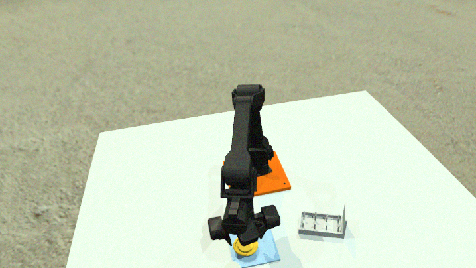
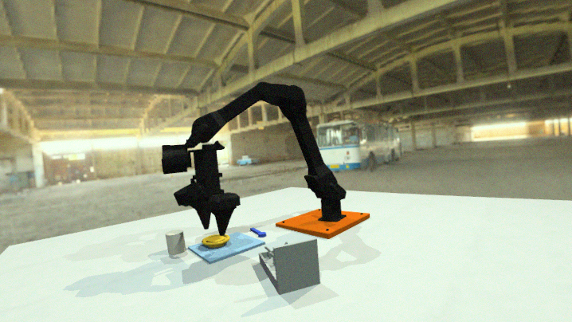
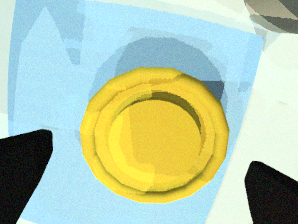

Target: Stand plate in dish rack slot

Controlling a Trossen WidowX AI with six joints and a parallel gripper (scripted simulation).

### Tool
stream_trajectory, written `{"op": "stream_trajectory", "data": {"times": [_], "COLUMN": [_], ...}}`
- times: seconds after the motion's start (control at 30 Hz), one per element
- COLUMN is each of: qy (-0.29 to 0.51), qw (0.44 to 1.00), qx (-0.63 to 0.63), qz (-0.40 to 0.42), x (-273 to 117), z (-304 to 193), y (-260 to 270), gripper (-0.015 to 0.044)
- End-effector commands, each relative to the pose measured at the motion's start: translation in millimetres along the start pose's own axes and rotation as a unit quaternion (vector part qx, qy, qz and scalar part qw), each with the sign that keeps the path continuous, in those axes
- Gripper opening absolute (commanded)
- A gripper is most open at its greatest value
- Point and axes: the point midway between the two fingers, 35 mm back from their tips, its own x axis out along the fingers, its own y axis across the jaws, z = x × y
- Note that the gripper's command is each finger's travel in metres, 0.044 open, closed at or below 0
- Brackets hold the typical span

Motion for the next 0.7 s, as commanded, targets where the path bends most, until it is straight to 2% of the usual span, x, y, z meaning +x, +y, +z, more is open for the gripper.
{"op": "stream_trajectory", "data": {"times": [0.0,0.67], "qy": [0.003,0.004], "qw": [1.000,1.000], "qx": [0.000,0.001], "qz": [-0.001,-0.001], "x": [9,32], "z": [0,-3], "y": [-1,-1], "gripper": [0.0400,0.0388]}}
